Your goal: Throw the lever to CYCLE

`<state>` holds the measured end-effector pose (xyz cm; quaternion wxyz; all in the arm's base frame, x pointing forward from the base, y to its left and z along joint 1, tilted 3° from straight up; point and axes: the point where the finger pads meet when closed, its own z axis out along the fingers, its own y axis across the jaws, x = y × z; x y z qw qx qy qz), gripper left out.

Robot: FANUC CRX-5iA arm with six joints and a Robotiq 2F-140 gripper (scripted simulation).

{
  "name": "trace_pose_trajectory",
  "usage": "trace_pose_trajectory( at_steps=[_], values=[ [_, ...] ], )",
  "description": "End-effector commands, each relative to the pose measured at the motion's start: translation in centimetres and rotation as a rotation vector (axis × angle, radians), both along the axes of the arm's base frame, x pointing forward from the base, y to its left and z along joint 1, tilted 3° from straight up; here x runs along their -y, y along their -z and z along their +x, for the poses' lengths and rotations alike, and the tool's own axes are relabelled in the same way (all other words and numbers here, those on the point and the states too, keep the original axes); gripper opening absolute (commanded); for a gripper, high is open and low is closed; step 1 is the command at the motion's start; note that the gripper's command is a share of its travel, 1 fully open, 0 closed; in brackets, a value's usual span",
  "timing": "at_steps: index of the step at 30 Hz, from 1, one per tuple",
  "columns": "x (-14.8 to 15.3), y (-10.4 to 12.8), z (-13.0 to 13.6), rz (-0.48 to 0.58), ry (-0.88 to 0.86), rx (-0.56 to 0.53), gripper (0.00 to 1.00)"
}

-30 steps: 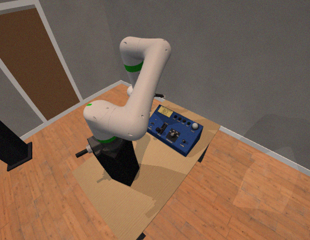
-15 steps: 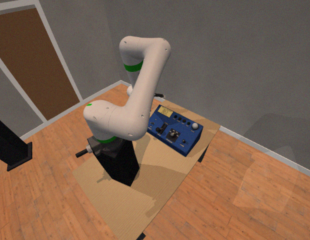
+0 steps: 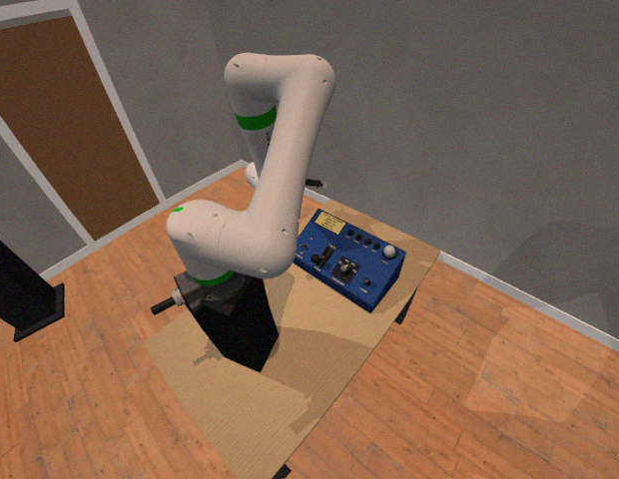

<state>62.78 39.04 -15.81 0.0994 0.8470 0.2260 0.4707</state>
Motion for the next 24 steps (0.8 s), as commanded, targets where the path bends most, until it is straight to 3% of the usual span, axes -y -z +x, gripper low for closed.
trace_pose_trajectory(
  at_steps=[1,10,24],
  values=[
    [0.2,-2.9,-1.5,0.000,0.000,0.000,1.00],
    [0.6,-9.7,-5.1,0.000,0.000,0.000,1.00],
    [0.8,-13.6,-7.1,0.000,0.000,0.000,1.00]
  ],
)
